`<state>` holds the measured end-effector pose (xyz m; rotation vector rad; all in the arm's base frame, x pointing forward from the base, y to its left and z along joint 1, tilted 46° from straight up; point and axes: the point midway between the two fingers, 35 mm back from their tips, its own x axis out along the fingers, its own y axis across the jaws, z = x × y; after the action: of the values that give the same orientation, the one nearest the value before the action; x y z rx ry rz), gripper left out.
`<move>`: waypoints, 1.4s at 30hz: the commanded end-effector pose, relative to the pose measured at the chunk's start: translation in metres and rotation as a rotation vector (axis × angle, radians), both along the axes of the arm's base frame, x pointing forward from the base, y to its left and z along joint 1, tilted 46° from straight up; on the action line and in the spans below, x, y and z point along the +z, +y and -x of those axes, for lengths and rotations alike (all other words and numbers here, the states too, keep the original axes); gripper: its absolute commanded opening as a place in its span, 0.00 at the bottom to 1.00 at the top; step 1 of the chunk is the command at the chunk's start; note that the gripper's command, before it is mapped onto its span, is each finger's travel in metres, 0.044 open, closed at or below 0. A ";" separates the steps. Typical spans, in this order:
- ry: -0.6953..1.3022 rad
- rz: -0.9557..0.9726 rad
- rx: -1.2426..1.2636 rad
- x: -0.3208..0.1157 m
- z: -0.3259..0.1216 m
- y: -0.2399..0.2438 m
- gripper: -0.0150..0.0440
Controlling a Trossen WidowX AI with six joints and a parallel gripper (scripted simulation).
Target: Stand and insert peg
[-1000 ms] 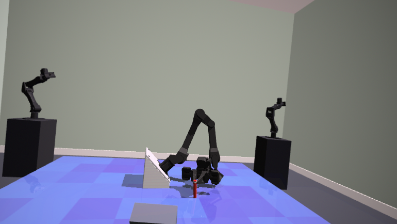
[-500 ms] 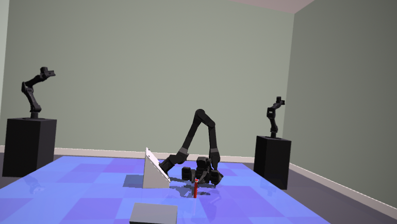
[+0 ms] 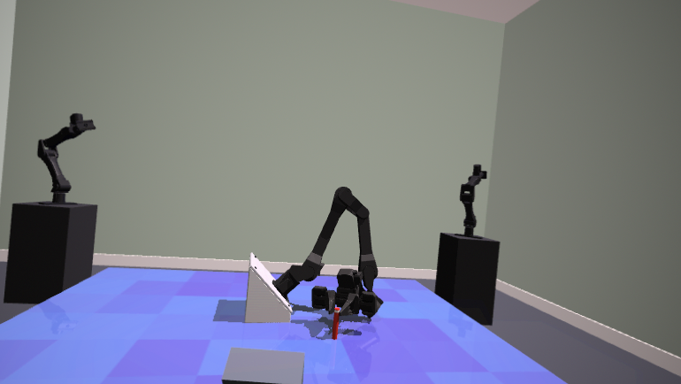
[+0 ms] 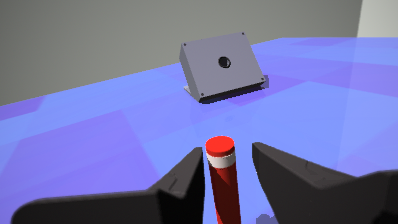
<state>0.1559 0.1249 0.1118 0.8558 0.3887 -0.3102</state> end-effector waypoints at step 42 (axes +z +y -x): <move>-0.008 0.008 0.000 0.113 -0.017 -0.114 1.00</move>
<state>0.1754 0.0127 0.2209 0.8624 0.3829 -0.3249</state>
